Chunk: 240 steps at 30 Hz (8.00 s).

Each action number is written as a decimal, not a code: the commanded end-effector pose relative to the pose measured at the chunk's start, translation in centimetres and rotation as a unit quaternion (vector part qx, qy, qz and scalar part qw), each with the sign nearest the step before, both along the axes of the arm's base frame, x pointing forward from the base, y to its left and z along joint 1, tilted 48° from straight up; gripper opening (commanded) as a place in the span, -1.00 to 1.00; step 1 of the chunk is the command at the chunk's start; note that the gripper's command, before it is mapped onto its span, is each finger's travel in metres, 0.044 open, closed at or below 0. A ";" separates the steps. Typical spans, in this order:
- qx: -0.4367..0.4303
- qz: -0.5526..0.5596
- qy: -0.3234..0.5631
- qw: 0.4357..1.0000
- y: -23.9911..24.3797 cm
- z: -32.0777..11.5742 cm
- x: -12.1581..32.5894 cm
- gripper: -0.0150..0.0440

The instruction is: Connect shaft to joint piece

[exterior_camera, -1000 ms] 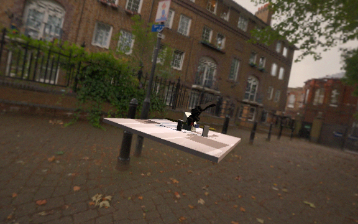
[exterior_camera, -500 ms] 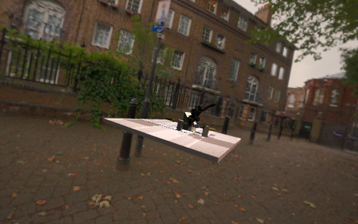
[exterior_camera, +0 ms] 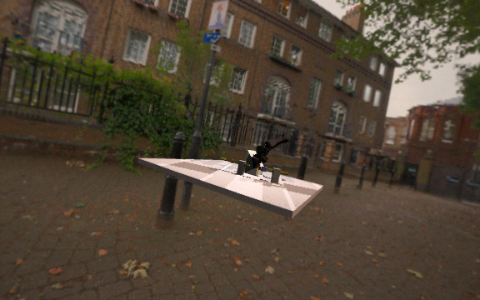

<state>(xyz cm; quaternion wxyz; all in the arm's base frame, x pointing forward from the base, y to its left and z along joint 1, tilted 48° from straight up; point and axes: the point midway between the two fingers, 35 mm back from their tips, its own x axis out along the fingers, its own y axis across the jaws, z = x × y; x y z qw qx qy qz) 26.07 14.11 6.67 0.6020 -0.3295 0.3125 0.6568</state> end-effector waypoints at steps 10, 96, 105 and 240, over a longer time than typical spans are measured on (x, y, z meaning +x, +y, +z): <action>0.000 -0.001 0.002 1.000 0.0 -0.1 0.0 0.12; 0.079 -0.004 0.007 0.997 0.3 -0.7 0.0 -0.49; 0.157 -0.007 0.012 0.988 0.6 -1.3 -0.1 -0.49; 0.009 -0.341 0.294 0.893 -7.1 4.7 1.0 1.00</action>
